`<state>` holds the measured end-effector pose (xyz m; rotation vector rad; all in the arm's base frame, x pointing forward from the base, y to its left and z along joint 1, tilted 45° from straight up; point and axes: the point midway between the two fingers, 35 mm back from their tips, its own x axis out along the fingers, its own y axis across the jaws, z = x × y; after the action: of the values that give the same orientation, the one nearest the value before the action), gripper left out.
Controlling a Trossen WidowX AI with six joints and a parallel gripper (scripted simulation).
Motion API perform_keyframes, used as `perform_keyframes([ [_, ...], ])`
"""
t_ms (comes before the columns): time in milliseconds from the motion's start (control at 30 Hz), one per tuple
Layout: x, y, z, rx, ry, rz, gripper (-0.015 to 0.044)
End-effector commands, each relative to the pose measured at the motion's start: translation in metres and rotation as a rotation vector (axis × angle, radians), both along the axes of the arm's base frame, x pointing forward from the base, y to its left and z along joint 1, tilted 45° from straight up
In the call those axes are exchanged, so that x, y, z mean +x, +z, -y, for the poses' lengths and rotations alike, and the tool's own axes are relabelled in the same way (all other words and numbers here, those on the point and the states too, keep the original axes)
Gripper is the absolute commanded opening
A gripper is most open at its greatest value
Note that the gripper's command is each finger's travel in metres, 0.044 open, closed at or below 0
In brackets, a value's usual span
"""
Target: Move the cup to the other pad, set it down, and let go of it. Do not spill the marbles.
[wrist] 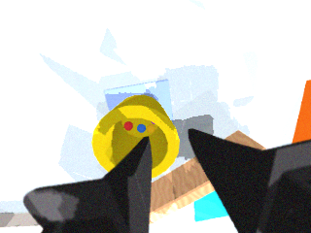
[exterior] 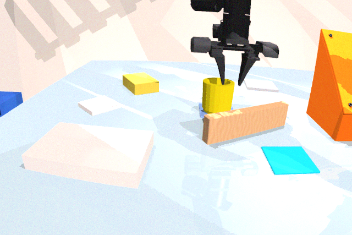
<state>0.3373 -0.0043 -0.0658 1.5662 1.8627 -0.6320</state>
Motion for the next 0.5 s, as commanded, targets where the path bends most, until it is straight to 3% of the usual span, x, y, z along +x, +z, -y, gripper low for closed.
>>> perform_keyframes([
  [0,-0.002,-0.006,-0.005,0.005,-0.005,-0.005,0.0167],
  [467,-0.006,-0.021,-0.02,0.008,-0.005,-0.006,0.0167],
])
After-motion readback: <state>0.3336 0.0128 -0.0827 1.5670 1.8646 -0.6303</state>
